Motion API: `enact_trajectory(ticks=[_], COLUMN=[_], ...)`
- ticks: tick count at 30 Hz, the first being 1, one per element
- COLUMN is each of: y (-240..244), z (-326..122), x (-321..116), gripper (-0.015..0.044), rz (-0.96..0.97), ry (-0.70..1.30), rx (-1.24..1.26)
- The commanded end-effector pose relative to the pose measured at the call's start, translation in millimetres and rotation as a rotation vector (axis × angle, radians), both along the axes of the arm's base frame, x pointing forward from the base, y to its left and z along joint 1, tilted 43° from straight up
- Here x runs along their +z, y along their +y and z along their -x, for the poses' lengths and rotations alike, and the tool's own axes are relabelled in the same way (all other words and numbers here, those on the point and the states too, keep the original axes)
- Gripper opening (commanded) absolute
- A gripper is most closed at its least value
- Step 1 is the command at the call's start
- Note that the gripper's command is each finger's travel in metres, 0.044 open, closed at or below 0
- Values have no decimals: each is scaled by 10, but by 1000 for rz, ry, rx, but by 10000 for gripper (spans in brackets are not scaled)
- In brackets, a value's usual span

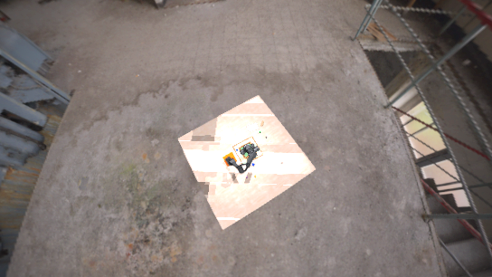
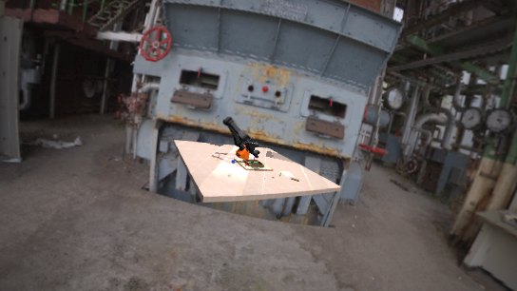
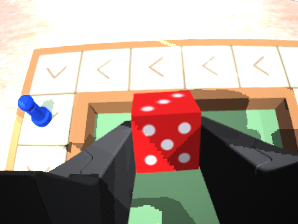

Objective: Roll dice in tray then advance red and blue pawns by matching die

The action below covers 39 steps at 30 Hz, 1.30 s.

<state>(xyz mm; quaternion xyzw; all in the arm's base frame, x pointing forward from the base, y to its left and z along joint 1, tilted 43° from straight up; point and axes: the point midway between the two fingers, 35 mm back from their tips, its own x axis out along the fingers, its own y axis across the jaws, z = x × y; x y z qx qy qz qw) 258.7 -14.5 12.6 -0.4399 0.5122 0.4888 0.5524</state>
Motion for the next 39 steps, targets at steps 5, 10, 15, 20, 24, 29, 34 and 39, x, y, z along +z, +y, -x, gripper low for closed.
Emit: enact_trajectory(ticks=[5,10,15,20,24,29,34,39], y=[52,51,49,49,49,41,41,41], z=[-174,-146,-157,-157,-157,-155,-155,-155], x=[559,540,551,551,551,532,532,532], gripper=[0,0,0,0,0,0,26,157], rz=[-21,-21,-21,-21,-21,-16,-16,-16], ry=[-35,-35,-35,-35,-35,-30,-30,-30], rx=[11,11,11,11,11,12,12,12])
